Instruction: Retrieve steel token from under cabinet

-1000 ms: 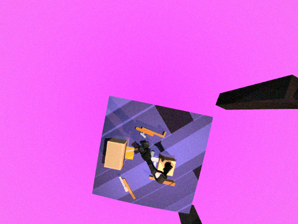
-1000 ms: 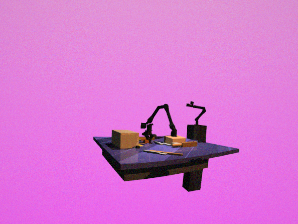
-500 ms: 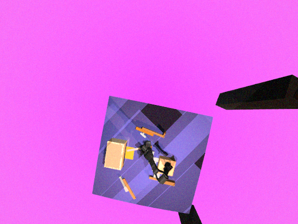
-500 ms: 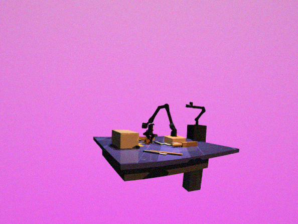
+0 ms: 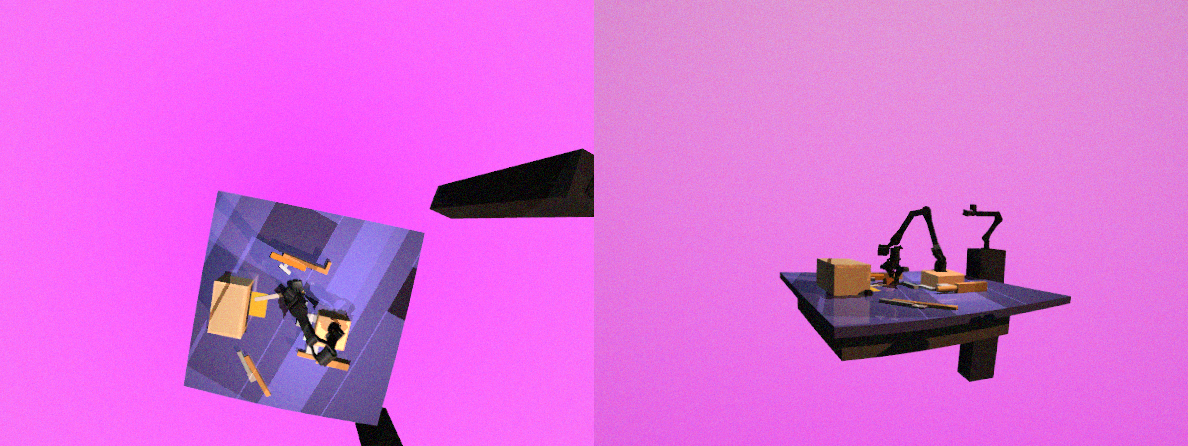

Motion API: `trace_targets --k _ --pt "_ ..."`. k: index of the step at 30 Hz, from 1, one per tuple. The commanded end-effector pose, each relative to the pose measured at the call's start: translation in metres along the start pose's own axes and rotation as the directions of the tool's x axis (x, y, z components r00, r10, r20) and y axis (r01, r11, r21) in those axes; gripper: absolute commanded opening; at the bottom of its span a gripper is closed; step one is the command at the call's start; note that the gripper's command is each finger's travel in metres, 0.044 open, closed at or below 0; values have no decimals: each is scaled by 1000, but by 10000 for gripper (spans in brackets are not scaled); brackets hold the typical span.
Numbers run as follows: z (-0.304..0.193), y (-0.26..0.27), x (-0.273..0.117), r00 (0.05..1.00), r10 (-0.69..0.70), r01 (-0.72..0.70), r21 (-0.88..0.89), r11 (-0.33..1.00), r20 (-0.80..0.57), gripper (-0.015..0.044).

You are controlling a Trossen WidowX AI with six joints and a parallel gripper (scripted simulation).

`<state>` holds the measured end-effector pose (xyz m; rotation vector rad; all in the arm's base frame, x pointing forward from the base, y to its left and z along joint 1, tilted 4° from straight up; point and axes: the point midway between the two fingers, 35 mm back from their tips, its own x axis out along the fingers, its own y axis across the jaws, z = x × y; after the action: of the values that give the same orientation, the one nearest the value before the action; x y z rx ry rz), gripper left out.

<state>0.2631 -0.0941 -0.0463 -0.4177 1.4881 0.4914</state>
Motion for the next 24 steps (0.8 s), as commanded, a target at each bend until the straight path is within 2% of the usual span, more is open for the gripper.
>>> trace_targets --k 1,12,24 --pt "-6 0 -1 1000 -1 1 0 1000 -2 0" --pt "-16 0 -3 1000 0 0 8 1000 -3 0" --pt "-17 0 -3 1000 0 0 101 995 -3 0"
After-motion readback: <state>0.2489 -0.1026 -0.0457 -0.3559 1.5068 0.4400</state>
